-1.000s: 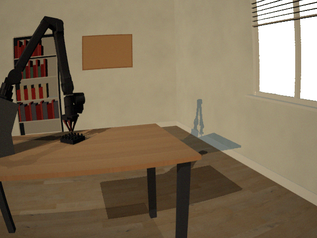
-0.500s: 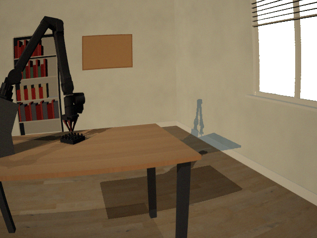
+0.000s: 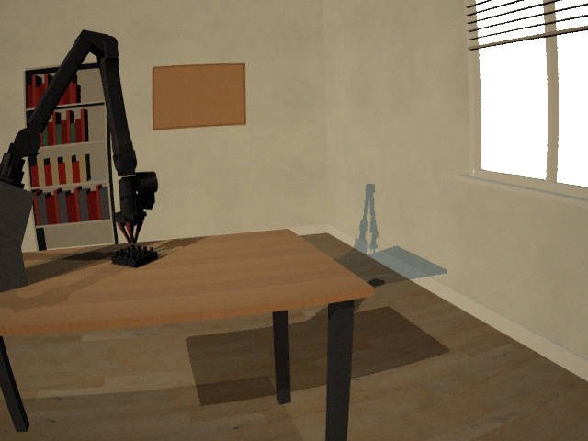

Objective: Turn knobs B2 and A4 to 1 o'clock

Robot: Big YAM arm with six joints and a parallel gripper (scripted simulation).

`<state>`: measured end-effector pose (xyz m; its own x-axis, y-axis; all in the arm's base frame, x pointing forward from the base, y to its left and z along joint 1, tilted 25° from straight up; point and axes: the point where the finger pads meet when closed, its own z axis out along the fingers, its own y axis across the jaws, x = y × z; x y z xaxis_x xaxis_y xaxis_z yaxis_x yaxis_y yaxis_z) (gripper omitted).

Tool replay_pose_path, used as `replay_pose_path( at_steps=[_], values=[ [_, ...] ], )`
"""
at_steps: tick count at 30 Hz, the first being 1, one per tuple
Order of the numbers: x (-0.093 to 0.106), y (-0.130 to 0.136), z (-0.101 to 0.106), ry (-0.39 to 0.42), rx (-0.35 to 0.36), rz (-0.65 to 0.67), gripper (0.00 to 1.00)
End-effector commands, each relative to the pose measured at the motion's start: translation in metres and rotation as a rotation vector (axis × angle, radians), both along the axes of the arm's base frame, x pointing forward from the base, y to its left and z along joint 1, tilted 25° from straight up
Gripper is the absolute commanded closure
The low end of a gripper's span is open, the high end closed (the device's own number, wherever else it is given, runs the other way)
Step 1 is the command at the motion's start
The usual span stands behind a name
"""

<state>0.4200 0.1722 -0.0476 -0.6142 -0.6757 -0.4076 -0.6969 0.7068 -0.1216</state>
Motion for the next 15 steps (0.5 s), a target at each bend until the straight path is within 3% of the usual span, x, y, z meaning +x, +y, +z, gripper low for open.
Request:
replay_pose_path(
  at_steps=[1,15],
  values=[
    [0.0011,-0.0024,0.0018,-0.007,0.004,-0.009,0.82],
    [0.0046,-0.0034,0.0038,-0.014,0.005,-0.009,0.82]
  ],
)
